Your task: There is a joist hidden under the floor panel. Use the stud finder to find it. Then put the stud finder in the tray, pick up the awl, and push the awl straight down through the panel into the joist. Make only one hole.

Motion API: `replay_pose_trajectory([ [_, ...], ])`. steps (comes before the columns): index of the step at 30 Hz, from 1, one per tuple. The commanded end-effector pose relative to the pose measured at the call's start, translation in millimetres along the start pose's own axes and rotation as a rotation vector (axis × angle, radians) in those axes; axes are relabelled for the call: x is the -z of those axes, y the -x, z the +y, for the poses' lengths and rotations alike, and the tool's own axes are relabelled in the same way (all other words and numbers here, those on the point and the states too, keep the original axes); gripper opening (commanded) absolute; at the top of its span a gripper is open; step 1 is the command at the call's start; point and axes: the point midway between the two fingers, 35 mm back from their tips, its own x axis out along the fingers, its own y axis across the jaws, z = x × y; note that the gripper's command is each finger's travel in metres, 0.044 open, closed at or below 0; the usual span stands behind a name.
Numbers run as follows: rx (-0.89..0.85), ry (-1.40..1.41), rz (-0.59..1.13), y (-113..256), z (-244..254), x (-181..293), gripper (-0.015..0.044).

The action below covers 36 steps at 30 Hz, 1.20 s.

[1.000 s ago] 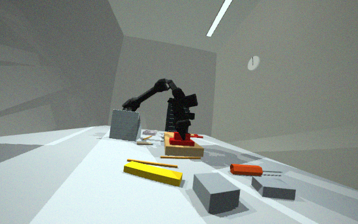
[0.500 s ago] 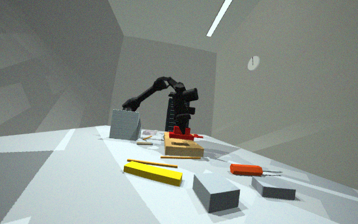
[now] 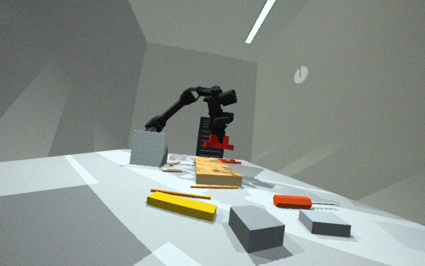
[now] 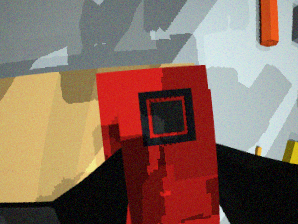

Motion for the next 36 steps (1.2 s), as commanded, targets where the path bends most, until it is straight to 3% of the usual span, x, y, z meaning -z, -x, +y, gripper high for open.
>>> replay_pose_trajectory([
  [1,0.007,0.068,0.011,-1,25,-13,0.0000],
  [18,0.008,0.361,0.051,-14,154,-43,0.0000],
  [36,-0.036,0.671,0.064,-23,291,-26,0.0000],
])
